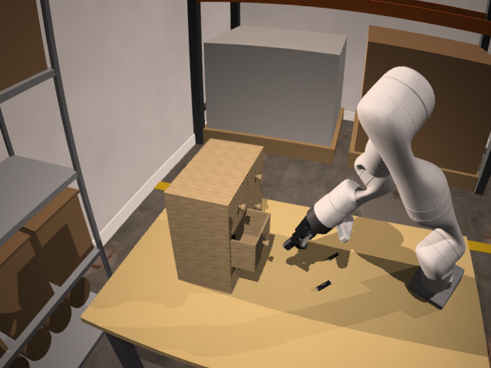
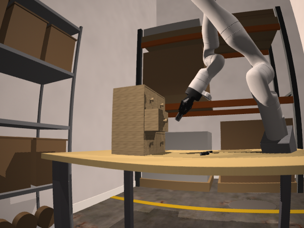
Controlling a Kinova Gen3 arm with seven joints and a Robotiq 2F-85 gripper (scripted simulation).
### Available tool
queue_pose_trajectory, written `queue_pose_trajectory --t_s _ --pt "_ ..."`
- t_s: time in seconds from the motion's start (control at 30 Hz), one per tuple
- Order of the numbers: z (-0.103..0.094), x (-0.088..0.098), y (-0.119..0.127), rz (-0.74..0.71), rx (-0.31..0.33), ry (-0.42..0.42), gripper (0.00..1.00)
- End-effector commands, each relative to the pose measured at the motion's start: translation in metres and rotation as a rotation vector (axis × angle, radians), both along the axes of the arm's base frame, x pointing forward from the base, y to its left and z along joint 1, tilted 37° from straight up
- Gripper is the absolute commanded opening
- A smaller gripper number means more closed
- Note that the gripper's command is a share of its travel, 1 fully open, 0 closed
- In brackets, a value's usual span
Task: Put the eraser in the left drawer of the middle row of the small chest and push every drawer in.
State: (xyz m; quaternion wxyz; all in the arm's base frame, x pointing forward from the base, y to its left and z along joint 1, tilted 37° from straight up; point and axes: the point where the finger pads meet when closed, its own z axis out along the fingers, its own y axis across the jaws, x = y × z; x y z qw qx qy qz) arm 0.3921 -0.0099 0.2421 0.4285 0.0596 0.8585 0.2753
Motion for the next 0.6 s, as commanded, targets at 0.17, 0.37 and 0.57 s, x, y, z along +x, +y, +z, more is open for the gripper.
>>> queue_pose_trajectory --t_s 0.17,0.37,0.57 --pt "0.002 0.004 0.000 0.000 -0.001 -0.001 0.00" --pt "0.003 0.007 0.000 0.000 -0.001 -0.001 0.00" --pt "0.005 0.013 -0.001 0.000 -0.001 -0.001 0.00"
